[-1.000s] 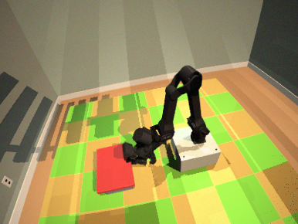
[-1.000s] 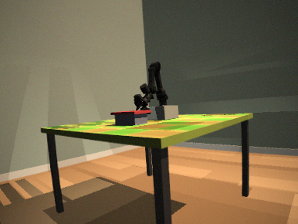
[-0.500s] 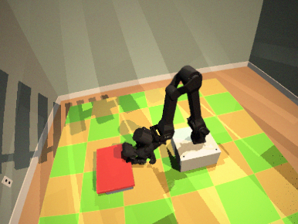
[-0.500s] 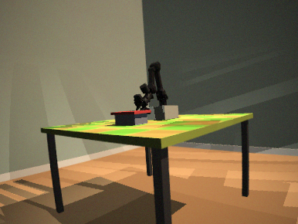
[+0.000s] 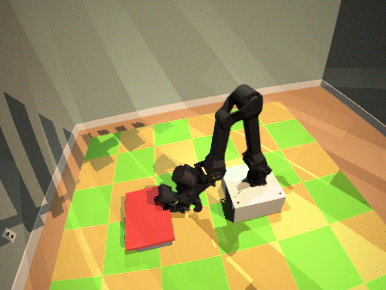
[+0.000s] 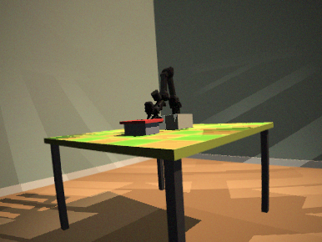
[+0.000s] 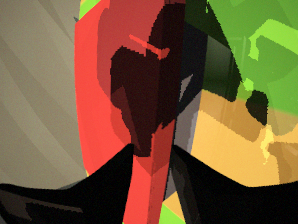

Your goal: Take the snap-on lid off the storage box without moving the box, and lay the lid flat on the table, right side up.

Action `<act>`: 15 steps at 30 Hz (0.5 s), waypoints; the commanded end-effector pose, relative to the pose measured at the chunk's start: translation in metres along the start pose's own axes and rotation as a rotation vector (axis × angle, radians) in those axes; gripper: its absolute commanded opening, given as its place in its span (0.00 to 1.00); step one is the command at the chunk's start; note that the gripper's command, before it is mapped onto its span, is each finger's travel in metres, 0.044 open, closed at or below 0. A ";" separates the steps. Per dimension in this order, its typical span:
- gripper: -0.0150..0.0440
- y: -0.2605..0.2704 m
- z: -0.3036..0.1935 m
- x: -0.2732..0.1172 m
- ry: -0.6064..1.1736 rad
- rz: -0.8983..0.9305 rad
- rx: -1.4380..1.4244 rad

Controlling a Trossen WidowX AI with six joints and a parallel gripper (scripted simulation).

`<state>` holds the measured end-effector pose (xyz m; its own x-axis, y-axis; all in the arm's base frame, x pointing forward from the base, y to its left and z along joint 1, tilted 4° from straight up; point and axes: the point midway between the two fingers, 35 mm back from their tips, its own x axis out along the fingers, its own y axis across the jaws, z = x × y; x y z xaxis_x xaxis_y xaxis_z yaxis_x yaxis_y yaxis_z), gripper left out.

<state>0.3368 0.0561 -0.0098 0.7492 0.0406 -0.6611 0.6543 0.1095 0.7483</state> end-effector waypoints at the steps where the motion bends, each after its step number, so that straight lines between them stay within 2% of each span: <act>1: 0.25 0.002 0.000 -0.001 0.000 0.003 0.001; 15: 0.25 0.004 0.000 -0.004 0.000 0.003 0.001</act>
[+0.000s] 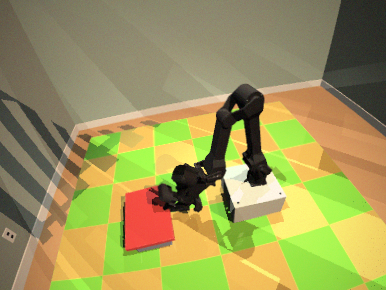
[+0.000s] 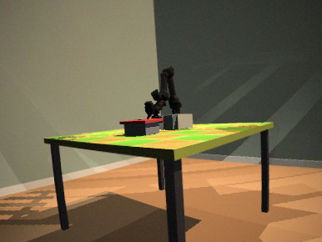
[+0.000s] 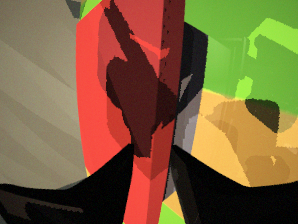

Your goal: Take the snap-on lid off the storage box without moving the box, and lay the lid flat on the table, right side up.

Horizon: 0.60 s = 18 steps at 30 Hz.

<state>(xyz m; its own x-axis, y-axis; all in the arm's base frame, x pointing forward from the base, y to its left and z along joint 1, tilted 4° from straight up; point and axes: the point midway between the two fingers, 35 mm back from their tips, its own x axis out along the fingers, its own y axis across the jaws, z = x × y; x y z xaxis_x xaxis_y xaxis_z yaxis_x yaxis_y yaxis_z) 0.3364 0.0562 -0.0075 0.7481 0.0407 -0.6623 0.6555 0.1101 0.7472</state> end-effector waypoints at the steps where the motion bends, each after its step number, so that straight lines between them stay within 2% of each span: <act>1: 0.25 0.003 0.000 -0.002 0.000 0.005 0.001; 18: 0.25 0.005 0.000 -0.004 0.000 0.005 0.001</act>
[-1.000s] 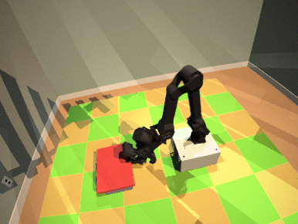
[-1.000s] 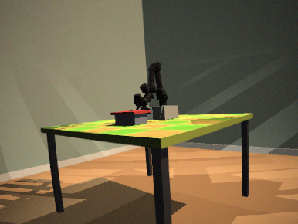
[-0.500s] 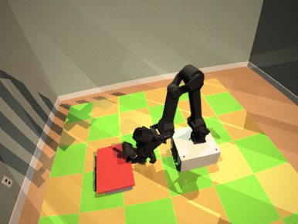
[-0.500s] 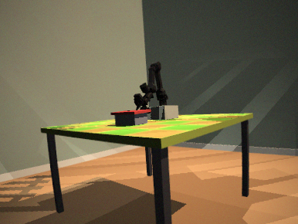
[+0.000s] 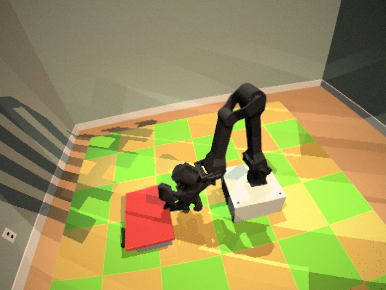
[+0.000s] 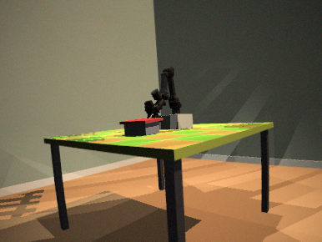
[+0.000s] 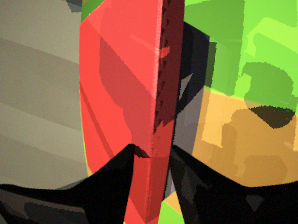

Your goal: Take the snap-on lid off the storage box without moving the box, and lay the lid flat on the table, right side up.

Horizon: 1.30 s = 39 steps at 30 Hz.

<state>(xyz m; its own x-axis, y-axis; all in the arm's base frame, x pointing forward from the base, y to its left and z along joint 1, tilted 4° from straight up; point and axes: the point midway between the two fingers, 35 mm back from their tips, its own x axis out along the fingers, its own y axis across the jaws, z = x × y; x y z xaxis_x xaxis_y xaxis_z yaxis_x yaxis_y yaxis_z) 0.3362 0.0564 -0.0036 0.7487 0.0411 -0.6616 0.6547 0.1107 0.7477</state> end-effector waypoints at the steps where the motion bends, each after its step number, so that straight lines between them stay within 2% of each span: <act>1: 0.25 0.002 0.000 -0.002 -0.001 0.004 0.002; 39: 0.25 0.006 0.000 -0.004 0.000 0.003 0.000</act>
